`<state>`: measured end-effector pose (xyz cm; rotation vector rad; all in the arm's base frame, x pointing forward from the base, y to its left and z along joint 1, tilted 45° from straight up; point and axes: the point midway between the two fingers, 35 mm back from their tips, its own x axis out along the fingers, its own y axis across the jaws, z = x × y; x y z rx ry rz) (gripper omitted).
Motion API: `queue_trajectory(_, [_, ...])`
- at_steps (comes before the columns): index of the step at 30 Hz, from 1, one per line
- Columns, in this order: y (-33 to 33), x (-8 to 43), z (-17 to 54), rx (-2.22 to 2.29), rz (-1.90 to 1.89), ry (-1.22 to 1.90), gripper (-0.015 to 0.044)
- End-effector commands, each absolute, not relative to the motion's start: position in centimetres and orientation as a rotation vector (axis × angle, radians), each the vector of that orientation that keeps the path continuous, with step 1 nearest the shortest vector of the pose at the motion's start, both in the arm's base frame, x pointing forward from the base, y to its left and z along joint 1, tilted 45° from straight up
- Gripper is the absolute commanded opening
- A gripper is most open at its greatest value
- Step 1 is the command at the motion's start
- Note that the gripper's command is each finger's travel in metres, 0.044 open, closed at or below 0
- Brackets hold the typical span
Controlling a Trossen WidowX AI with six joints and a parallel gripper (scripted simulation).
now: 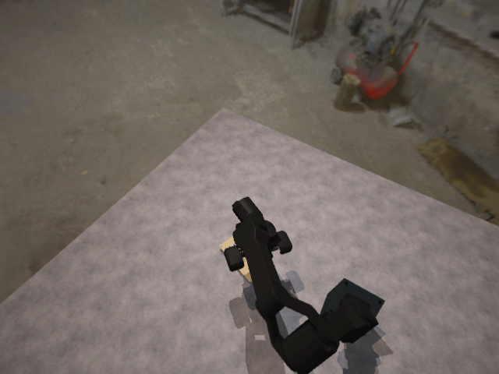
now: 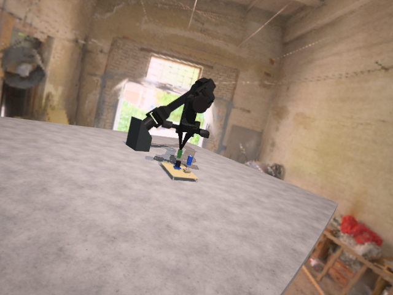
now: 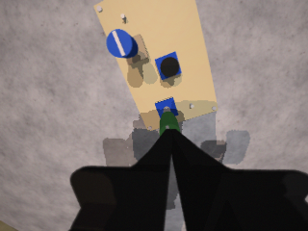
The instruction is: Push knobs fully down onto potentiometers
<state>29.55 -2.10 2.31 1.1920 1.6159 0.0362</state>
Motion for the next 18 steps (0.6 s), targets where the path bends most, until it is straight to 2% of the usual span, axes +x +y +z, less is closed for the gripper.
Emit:
queue_trajectory(1, [-1.79, 29.67, 2.16, 1.190, 0.041, 1.617, 0.0000])
queue_trajectory(18, [-1.34, 29.72, 1.71, 1.190, 0.042, 1.617, 0.0000])
